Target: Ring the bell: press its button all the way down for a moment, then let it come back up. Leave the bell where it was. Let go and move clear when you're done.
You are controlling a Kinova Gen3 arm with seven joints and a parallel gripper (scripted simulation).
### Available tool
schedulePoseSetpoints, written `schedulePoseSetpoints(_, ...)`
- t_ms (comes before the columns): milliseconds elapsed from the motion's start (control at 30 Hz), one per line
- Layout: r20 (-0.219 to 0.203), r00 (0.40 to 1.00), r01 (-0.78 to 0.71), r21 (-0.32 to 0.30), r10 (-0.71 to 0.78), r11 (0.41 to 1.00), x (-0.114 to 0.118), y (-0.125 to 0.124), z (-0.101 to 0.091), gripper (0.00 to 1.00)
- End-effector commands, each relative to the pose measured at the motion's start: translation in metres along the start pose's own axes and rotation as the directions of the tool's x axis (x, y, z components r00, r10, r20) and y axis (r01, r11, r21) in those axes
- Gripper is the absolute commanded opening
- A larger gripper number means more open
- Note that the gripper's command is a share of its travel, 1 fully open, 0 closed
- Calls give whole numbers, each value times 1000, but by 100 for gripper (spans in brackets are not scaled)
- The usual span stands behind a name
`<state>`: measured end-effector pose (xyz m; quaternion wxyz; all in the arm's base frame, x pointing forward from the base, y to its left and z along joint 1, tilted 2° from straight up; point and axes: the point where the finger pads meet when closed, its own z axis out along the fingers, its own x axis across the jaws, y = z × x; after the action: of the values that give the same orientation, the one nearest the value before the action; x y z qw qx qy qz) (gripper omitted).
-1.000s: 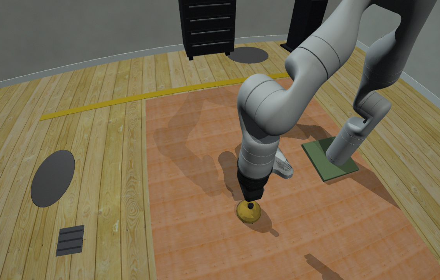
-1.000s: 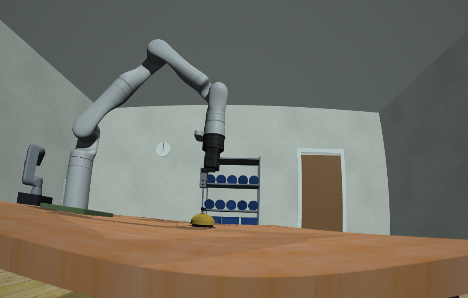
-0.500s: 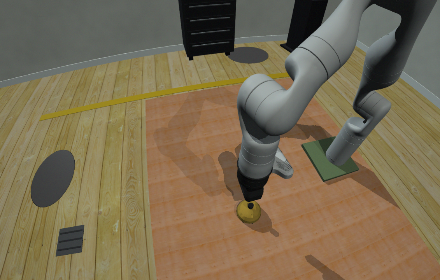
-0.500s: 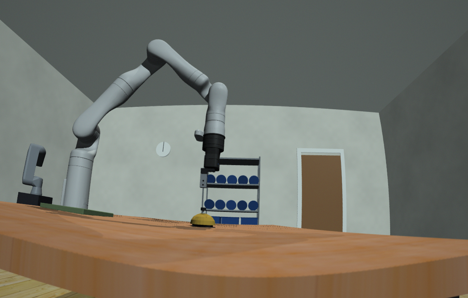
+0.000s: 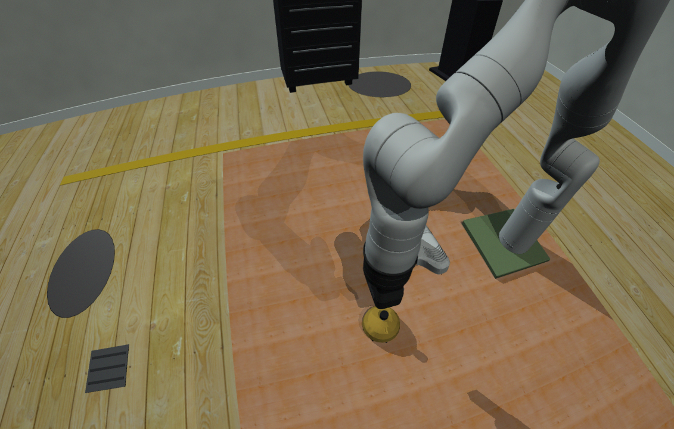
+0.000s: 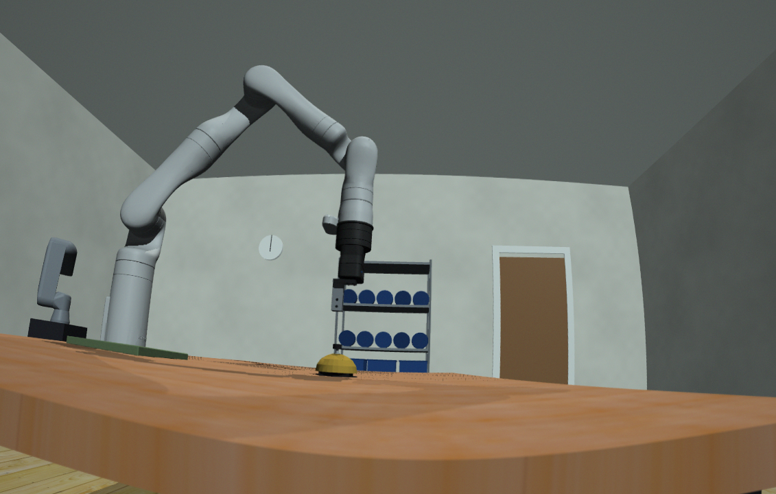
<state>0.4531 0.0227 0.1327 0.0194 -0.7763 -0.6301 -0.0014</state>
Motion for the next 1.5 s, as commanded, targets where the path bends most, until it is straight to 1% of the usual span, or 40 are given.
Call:
schedulePoseSetpoints(0,1,1000,-2,-16,2,1000,0,5,-3,17)
schedulePoseSetpoints(967,1,1000,-2,-16,2,1000,1,5,-2,17)
schedulePoseSetpoints(1467,3,1000,-3,-13,3,1000,0,5,11,17)
